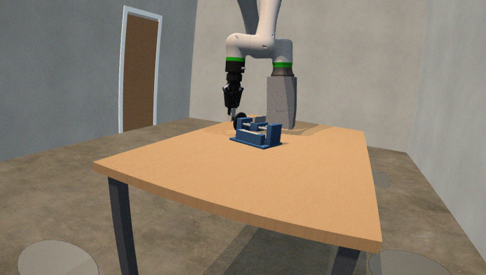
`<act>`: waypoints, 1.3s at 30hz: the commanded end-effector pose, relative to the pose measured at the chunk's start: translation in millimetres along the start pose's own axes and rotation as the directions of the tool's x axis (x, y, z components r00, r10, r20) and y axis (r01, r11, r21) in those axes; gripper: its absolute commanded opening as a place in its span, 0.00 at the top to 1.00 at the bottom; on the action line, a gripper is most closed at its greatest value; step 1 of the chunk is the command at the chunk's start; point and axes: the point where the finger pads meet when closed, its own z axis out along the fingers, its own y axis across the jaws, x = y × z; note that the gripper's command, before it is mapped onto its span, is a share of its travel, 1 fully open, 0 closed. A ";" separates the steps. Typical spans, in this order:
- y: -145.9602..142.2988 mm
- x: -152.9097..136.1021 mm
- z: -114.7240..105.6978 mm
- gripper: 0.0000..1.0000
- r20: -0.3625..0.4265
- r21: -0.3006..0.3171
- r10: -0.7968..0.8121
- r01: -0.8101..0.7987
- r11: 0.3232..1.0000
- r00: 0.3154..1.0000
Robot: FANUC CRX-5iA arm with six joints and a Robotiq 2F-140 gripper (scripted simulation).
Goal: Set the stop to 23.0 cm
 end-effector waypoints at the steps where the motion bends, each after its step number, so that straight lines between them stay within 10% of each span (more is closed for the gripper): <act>1: 1.9 0.0 -2.9 0.96 0.000 0.000 0.000 0.000 1.000 1.000; 39: 54.3 0.0 -8.3 0.96 0.000 0.000 0.000 0.000 1.000 1.000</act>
